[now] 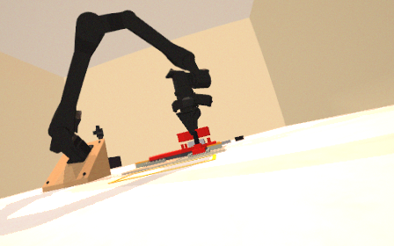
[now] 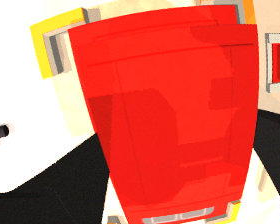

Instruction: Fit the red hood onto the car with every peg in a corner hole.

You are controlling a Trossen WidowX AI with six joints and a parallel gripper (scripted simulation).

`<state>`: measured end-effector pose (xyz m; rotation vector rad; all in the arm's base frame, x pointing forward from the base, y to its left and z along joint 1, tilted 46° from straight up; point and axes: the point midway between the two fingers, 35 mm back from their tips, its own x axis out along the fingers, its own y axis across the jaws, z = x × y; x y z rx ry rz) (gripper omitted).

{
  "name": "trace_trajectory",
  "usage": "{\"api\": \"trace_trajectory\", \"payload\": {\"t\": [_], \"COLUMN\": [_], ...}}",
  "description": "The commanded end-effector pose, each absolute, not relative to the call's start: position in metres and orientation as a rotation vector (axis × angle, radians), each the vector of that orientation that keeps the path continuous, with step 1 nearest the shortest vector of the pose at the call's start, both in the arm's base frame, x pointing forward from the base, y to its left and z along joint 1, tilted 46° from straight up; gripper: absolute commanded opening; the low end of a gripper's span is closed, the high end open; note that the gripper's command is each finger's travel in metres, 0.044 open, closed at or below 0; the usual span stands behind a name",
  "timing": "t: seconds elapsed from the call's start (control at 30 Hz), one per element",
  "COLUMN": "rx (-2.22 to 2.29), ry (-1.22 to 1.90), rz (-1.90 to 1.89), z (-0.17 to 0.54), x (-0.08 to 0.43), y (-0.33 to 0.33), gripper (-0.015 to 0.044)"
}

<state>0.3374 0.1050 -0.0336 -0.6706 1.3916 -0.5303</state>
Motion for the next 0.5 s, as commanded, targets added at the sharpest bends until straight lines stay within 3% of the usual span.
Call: {"api": "trace_trajectory", "payload": {"t": [0.0,0.47], "rx": [-0.678,-0.678], "ry": [1.39,1.39], "rz": [-0.528,-0.528], "z": [-0.0342,-0.0383], "x": [0.3376,0.3384], "y": [0.1049,0.1009], "gripper": [0.0,0.0]}}
